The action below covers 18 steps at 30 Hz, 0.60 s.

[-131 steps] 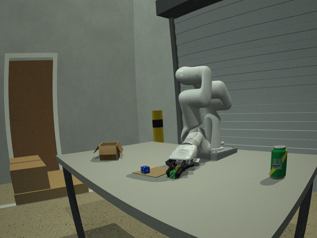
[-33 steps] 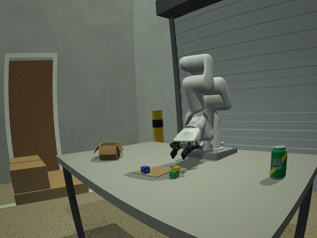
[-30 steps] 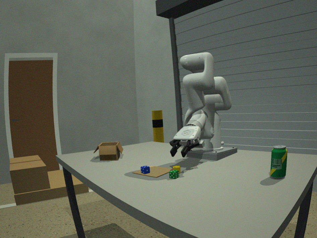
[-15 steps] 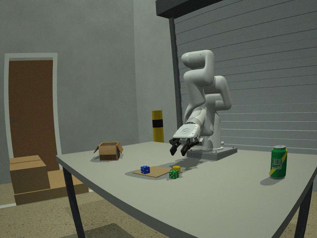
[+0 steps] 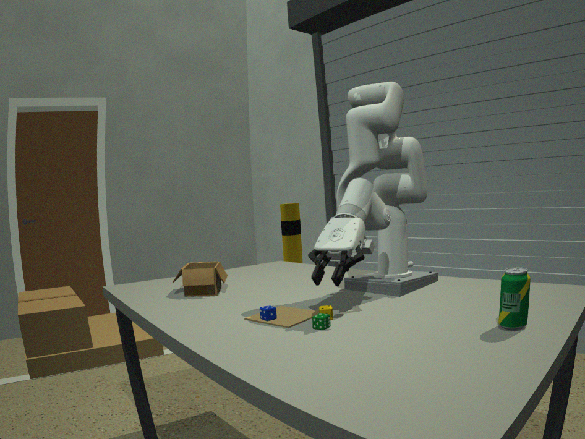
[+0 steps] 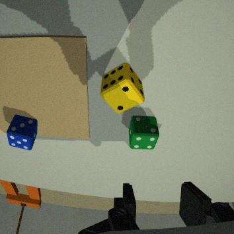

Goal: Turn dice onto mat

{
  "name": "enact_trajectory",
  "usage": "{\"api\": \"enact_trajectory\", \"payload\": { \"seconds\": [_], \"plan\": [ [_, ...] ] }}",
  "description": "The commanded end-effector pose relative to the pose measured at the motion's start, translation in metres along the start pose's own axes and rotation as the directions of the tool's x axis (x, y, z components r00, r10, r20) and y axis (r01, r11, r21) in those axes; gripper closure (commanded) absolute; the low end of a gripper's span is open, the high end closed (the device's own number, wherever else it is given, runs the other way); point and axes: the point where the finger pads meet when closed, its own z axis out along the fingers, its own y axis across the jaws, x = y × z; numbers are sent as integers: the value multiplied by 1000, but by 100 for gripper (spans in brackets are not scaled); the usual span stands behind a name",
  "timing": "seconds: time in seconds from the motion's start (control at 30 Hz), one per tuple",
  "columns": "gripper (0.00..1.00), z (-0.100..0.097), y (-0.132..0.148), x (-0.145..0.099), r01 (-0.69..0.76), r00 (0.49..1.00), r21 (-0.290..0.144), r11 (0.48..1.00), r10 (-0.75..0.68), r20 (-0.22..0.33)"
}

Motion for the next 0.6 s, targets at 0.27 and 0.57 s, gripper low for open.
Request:
{"api": "enact_trajectory", "payload": {
  "seconds": [0.27,0.57],
  "plan": [
    [53,7,0,-19,-2,947,0,1000,2,-322],
    [53,10,0,-29,-4,863,1,1000,4,-505]
  ]
}}
